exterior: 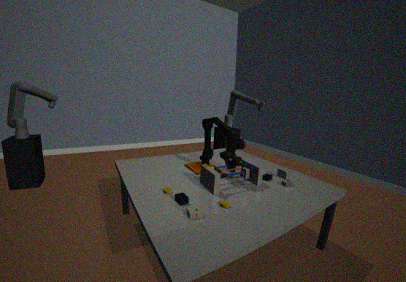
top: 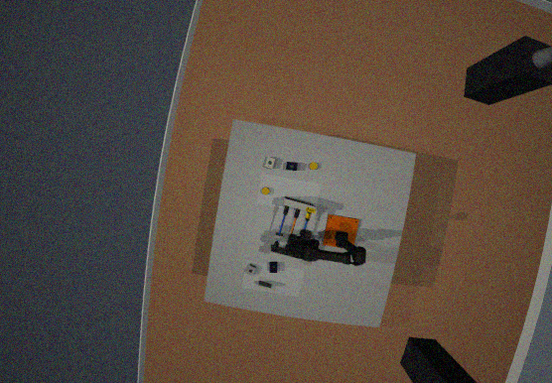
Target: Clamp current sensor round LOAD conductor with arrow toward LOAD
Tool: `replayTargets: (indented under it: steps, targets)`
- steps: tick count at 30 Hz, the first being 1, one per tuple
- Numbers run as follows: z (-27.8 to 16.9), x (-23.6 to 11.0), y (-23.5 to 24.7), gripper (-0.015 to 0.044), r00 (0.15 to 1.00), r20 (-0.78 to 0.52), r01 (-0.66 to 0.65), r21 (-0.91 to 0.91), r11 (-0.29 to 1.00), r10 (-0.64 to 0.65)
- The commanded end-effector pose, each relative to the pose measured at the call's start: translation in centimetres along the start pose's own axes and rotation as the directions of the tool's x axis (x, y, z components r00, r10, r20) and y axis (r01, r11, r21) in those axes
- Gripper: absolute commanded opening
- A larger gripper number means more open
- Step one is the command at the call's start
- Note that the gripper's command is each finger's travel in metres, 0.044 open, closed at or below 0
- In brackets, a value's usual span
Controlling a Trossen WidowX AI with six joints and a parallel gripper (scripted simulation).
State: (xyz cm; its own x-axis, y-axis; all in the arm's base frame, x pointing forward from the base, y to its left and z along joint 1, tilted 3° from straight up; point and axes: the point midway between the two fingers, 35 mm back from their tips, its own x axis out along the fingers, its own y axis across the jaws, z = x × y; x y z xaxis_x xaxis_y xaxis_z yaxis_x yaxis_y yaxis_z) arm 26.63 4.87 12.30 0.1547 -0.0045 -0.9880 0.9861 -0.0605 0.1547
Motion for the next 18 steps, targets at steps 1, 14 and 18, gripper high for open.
replayTargets:
  steps: [1, 14, 18]
  targets:
    - [0.0, 0.0, 0.0, 0.0440, 1.000, 0.000, 0.000, 0.000, 1.000, 0.000]
    - [-0.1, -9.3, -1.7, 0.0440, 0.987, -0.001, -0.161, 0.001, 0.987, 0.161]
    - [0.0, -10.4, -2.1, 0.0440, 0.984, -0.003, -0.180, 0.002, 0.984, 0.180]
